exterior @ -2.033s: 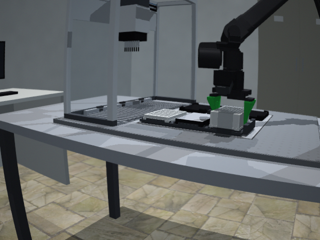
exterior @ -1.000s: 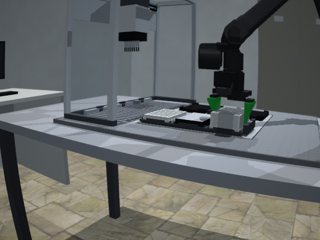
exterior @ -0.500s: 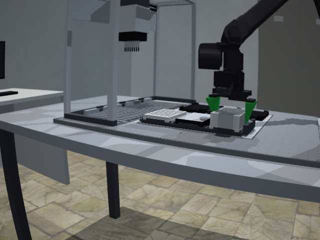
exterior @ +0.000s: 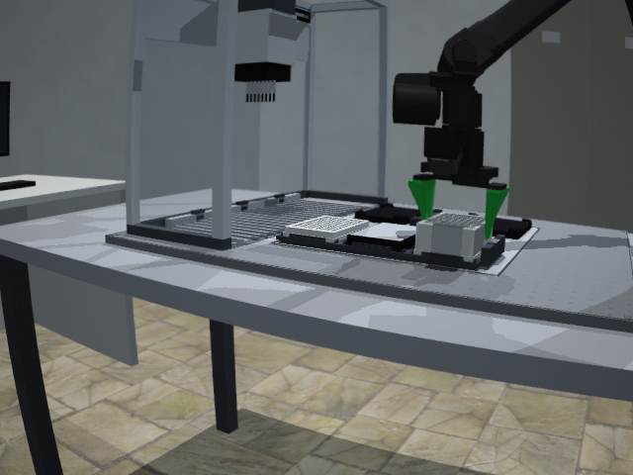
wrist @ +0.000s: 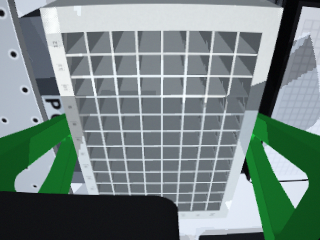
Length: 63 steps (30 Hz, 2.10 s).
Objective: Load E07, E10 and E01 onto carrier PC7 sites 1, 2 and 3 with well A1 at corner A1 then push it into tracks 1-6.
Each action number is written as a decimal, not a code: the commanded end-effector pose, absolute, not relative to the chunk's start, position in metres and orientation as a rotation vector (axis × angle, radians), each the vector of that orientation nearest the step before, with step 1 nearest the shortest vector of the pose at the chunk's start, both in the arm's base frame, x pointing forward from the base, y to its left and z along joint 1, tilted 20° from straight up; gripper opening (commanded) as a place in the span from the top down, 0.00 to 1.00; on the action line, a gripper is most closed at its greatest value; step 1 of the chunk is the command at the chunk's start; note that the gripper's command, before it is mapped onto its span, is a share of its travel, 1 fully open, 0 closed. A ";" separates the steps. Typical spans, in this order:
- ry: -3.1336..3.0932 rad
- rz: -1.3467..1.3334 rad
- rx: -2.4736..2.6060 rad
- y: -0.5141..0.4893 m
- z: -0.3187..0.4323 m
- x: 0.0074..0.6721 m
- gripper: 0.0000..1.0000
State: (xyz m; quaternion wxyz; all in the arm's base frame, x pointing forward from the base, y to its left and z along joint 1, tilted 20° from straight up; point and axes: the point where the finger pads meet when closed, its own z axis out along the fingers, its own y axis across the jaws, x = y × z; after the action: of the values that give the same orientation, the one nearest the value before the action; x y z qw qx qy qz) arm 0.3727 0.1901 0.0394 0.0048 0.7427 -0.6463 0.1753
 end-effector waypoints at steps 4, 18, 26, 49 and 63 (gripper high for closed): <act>-2.079 0.580 2.361 0.214 0.082 0.383 0.06; -2.089 0.579 2.356 0.220 0.122 0.373 0.06; -2.084 0.556 2.307 0.212 0.115 0.345 0.20; -2.844 0.536 1.513 0.200 0.108 0.270 0.20; -3.178 0.485 0.911 0.204 0.110 0.267 0.20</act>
State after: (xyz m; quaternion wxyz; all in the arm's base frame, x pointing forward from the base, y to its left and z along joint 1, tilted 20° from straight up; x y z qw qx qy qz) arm 0.2625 0.1972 0.1055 -0.0773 0.3425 -0.9232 0.1562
